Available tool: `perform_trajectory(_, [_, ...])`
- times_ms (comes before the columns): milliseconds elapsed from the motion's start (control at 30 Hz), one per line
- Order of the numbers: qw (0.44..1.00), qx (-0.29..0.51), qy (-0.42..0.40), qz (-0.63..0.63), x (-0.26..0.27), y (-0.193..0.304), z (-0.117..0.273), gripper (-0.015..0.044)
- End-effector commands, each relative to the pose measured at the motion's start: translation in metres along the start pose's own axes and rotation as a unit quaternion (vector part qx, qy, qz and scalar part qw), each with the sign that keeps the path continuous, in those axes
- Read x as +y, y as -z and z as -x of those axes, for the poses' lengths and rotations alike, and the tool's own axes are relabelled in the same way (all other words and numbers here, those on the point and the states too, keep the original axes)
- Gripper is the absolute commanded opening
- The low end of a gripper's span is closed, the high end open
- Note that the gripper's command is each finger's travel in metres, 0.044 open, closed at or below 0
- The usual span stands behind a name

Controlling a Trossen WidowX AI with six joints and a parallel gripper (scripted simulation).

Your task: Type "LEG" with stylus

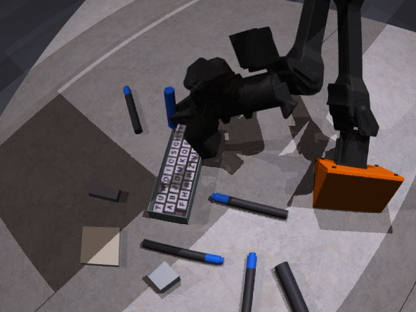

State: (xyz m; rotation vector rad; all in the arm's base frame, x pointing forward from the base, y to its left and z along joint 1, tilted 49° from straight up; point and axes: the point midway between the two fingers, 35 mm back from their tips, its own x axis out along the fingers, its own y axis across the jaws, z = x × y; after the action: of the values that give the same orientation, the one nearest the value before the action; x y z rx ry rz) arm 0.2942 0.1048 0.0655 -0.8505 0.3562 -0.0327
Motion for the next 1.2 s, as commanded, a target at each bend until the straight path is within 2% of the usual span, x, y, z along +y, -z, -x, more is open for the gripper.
perform_trajectory(0, [1.0, 0.005, -0.005, 0.009, 0.0026, 0.0096, -0.0021, 0.0])
perform_trajectory(733, [1.0, 0.005, -0.005, 0.009, 0.0026, 0.0096, -0.0021, 0.0])
perform_trajectory(833, [1.0, 0.005, -0.005, 0.009, 0.0032, 0.0099, -0.004, 0.0079])
perform_trajectory(1167, [1.0, 0.005, -0.005, 0.009, 0.0039, 0.0134, -0.0079, 0.0081])
